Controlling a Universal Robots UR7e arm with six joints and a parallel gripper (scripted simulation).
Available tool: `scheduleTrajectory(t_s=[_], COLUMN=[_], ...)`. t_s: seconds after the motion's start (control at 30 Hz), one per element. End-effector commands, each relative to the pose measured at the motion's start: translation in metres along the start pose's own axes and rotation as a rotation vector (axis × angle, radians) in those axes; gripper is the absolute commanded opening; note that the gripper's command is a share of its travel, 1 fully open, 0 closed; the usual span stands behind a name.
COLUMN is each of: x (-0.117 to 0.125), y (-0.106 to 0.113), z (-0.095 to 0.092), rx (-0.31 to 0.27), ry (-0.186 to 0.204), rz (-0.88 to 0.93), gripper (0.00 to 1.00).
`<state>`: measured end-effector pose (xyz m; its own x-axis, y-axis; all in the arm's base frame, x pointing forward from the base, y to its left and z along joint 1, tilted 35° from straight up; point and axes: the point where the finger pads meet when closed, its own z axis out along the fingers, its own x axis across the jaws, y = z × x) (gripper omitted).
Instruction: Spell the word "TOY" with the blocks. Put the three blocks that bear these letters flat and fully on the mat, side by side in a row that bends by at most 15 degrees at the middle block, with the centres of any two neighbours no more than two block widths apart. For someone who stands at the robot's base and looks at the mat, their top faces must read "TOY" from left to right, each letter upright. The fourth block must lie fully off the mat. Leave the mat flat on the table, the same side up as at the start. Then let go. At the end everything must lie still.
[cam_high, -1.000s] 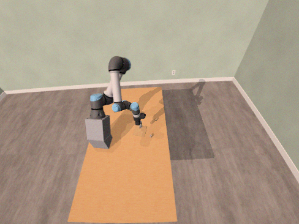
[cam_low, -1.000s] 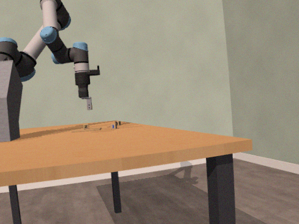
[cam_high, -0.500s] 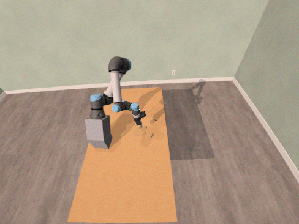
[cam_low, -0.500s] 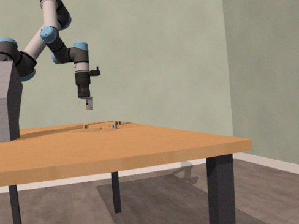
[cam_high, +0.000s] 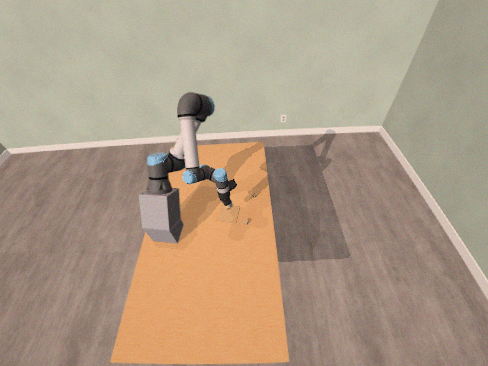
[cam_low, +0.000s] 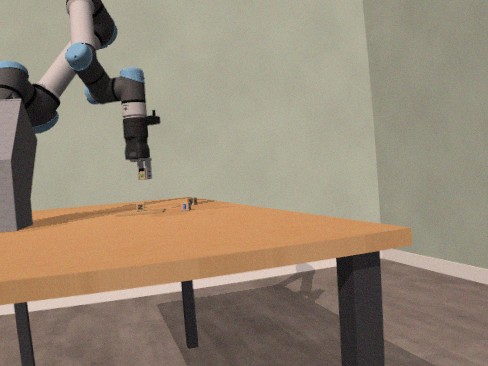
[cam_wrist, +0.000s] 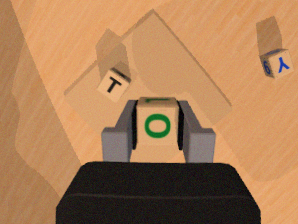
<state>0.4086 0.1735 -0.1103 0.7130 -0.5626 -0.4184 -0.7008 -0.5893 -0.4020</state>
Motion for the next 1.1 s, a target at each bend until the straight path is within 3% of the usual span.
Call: scheduleTrajectory(t_s=[0.0,0.77,1.07], x=[-0.002,-0.009,-0.010], y=[0.001,0.010,0.013], z=[0.000,0.000,0.000], rx=[0.001,0.000,0.000], ry=[0.001,0.001,0.001], rz=[-0.140,-0.733,-0.865], gripper=[0.49,0.49,0.49])
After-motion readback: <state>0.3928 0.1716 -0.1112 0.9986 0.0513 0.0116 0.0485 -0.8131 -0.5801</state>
